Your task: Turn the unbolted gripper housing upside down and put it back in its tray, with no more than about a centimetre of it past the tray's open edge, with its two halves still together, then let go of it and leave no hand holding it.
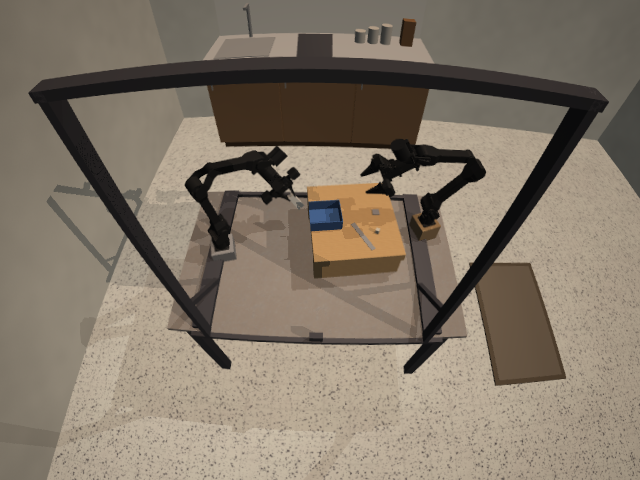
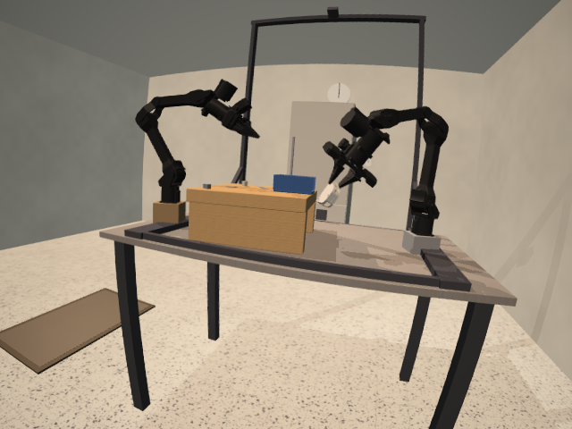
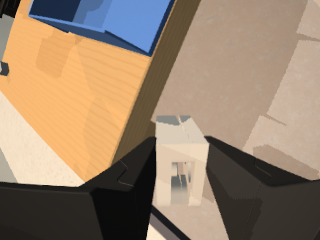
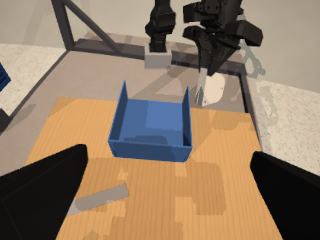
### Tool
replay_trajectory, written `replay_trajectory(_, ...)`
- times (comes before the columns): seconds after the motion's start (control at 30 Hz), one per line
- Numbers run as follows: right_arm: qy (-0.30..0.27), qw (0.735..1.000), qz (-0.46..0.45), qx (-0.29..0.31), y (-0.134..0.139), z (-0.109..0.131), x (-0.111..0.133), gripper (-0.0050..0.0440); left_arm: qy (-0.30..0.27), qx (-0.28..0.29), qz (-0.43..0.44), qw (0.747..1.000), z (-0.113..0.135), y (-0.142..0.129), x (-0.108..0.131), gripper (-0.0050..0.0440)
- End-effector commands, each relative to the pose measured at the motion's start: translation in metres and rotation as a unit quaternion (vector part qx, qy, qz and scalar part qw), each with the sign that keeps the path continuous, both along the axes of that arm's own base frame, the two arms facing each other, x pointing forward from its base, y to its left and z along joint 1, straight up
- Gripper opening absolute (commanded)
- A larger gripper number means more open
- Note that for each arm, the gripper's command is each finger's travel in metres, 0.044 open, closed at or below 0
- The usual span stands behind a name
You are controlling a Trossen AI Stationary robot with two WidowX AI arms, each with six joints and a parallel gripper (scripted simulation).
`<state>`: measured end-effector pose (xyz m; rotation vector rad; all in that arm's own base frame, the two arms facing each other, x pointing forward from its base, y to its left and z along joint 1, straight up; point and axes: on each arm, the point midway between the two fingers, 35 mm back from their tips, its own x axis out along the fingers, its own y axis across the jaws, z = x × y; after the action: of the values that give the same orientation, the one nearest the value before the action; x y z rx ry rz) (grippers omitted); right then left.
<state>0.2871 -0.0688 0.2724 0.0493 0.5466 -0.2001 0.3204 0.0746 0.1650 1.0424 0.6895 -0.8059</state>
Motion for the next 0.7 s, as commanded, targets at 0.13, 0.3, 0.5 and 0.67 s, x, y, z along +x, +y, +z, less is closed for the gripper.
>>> replay_trajectory(0.13, -0.01, 1.0, 0.0, 0.001, 0.001, 0.007, 0.0, 0.044, -0.004, 0.005, -0.013, 1.0, 0.006, -0.005, 0.002, 0.0119)
replay_trajectory(0.3, -0.01, 1.0, 0.0, 0.001, 0.001, 0.007, 0.0, 0.044, 0.003, 0.003, -0.021, 1.0, 0.004, -0.01, 0.002, 0.0119)
replay_trajectory(0.5, -0.01, 1.0, 0.0, 0.001, 0.001, 0.007, 0.0, 0.044, 0.011, 0.001, -0.031, 0.999, 0.001, -0.015, 0.001, 0.0119)
replay_trajectory(0.67, -0.01, 1.0, 0.0, 0.001, 0.001, 0.007, 0.0, 0.044, 0.015, 0.0, -0.036, 0.999, 0.0, -0.018, 0.001, 0.0119)
